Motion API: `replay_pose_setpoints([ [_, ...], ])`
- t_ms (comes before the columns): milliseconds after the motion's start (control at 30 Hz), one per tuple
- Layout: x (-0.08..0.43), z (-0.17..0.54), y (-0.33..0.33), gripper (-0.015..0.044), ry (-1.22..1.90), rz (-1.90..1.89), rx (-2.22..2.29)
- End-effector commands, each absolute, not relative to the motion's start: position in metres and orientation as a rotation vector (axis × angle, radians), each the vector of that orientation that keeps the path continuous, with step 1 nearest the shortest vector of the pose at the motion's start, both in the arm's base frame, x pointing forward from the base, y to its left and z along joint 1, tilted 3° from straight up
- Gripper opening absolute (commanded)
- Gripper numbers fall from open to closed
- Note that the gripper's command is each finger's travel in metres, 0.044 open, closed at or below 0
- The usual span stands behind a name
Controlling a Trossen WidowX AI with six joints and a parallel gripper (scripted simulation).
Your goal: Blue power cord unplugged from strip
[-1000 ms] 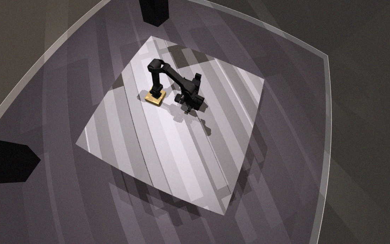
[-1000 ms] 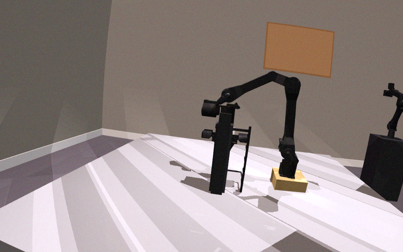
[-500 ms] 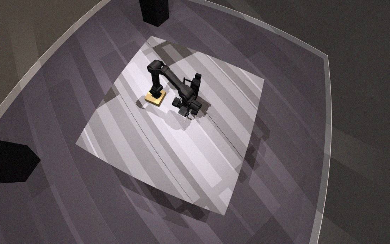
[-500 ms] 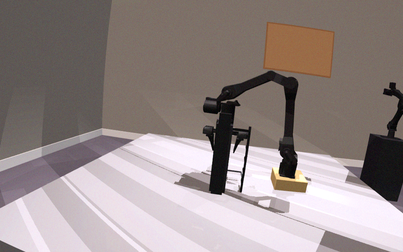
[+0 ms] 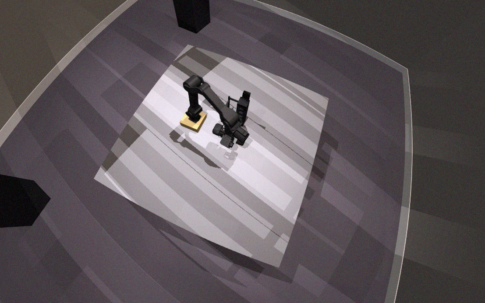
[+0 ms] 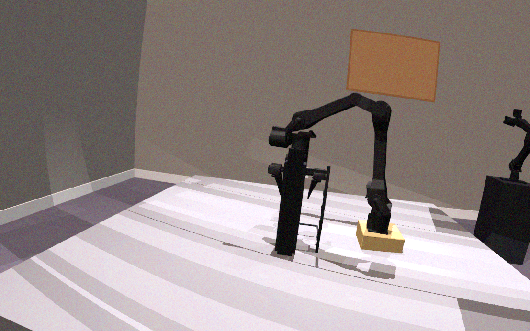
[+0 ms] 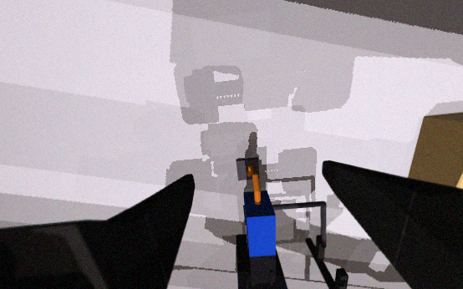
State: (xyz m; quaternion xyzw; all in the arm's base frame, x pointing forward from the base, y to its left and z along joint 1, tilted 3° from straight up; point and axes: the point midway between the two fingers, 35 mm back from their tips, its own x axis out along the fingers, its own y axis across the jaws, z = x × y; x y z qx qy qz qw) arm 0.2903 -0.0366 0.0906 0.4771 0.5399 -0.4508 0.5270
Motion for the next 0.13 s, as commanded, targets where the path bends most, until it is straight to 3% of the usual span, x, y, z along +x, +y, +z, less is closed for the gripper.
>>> replay_pose_setpoints([
  [0, 0.2900, 0.0906, -0.0374, 0.0440, 1.294, -1.075, 1.133],
  [100, 0.2900, 0.0906, -0.0374, 0.0440, 1.294, -1.075, 1.133],
])
